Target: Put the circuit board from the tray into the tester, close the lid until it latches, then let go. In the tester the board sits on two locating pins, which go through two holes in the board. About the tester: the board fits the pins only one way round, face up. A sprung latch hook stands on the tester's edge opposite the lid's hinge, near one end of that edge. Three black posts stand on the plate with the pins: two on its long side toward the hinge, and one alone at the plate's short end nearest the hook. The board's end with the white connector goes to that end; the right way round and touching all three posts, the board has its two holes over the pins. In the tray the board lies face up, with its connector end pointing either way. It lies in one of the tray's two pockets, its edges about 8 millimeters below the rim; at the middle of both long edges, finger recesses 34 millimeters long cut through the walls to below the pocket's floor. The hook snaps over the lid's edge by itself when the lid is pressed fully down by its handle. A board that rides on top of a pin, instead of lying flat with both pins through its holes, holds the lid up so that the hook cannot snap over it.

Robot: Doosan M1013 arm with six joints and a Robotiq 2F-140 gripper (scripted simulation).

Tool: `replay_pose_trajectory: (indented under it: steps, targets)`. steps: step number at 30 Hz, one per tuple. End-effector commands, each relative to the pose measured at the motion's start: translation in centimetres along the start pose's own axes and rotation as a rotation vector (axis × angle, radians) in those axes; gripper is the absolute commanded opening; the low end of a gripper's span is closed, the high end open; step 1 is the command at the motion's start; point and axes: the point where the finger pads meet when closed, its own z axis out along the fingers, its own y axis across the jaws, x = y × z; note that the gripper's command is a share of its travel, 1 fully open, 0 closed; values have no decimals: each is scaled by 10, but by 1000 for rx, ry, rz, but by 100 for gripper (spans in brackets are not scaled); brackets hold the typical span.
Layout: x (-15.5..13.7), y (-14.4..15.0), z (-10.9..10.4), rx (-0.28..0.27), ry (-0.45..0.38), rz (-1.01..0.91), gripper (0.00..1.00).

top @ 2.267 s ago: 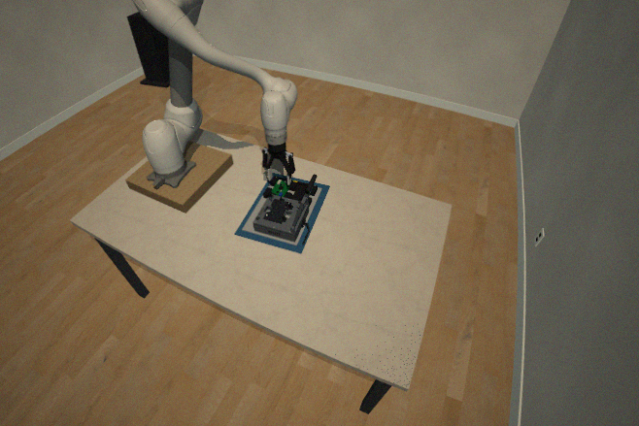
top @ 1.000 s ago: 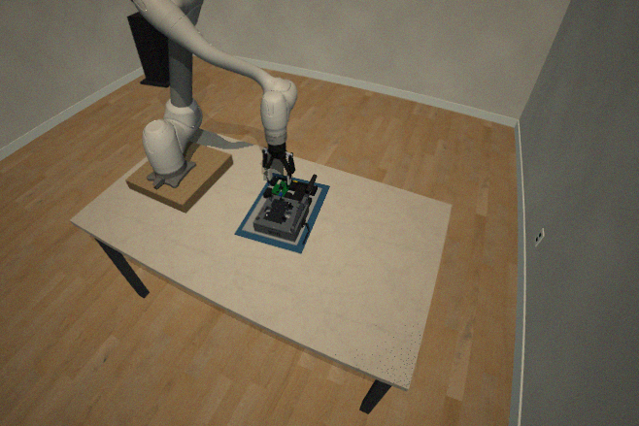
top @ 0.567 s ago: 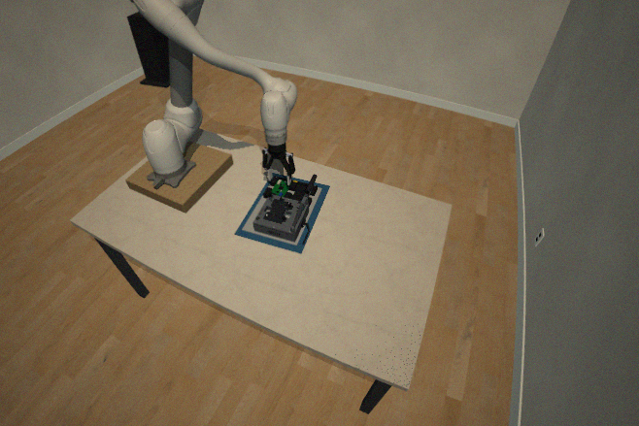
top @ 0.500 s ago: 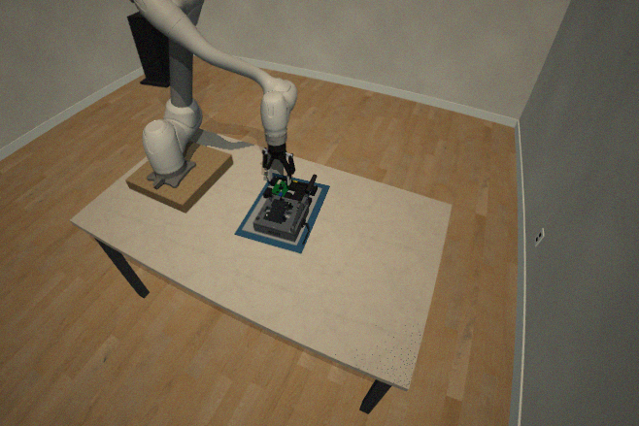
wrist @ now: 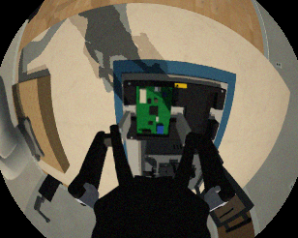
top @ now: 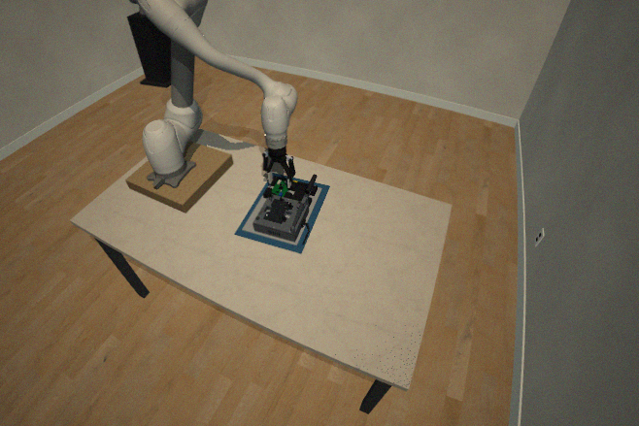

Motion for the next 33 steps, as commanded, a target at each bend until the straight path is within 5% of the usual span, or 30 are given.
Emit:
replay_pose_trajectory:
  steps: [1, 33]
  targets:
    - [0, 0, 3, 0, 0, 0, 58]
    - [0, 0, 18, 0, 0, 0, 58]
